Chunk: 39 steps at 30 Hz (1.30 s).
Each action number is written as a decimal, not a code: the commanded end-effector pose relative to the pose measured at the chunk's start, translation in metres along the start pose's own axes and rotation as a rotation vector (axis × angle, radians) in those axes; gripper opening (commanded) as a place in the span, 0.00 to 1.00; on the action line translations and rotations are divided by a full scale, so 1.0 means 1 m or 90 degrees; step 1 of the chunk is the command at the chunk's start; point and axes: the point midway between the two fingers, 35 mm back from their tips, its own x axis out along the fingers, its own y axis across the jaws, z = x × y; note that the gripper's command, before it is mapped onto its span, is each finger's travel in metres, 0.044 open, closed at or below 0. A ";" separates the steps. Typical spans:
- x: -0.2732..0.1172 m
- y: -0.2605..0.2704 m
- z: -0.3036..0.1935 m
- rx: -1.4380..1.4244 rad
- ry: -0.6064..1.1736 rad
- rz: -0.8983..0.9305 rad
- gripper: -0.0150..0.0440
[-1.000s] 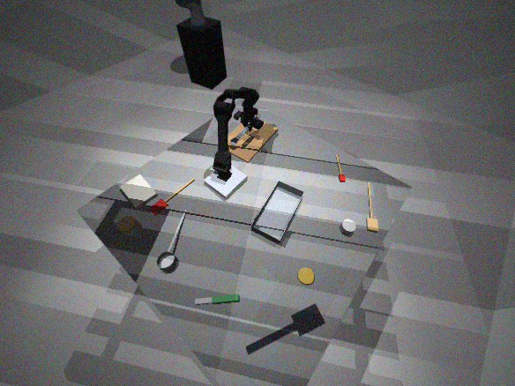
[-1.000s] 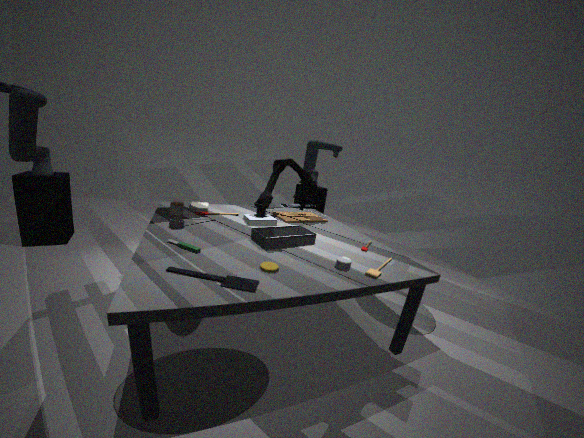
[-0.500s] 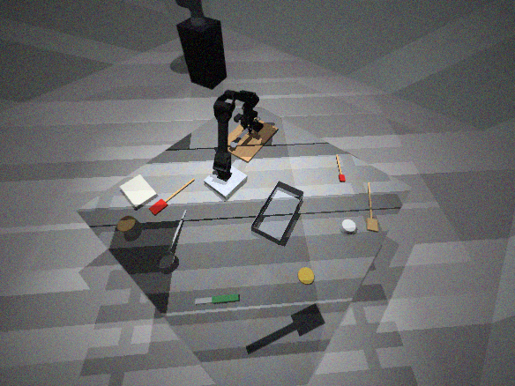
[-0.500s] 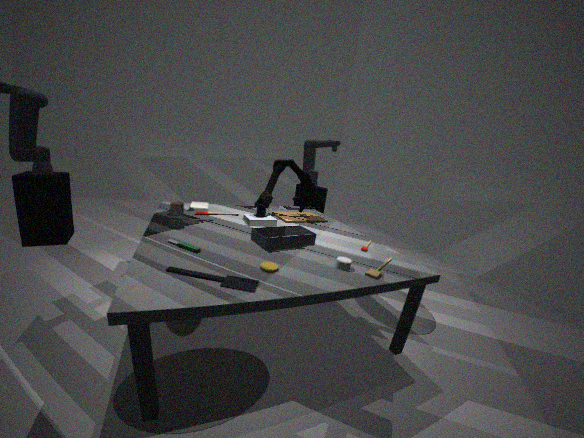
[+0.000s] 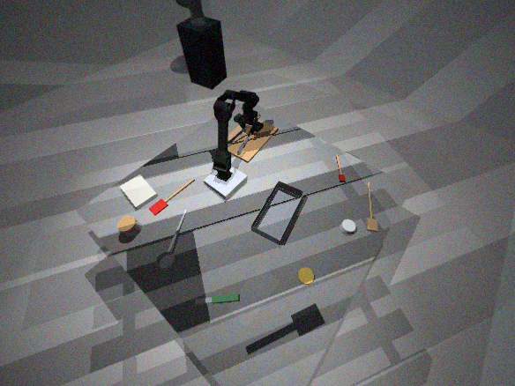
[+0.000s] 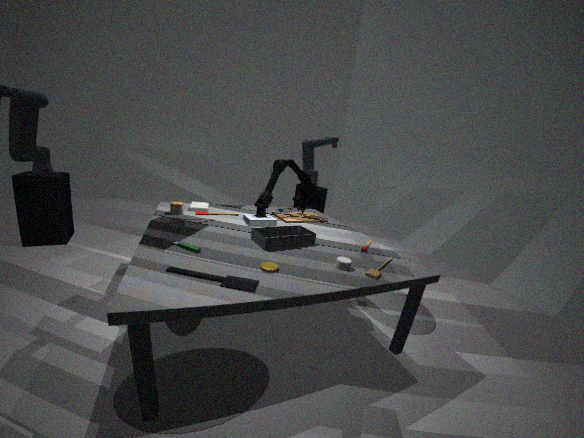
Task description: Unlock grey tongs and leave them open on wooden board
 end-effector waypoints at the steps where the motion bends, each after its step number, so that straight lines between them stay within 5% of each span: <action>1: 0.000 0.000 0.000 0.000 0.000 0.000 0.85; 5: 0.000 0.000 0.000 0.000 0.000 0.000 1.00; 11: -0.023 -0.030 0.009 0.002 -0.002 -0.002 1.00; 20: -0.112 -0.148 0.000 0.003 -0.002 -0.008 1.00; 39: -0.155 -0.150 -0.004 0.009 -0.015 -0.011 1.00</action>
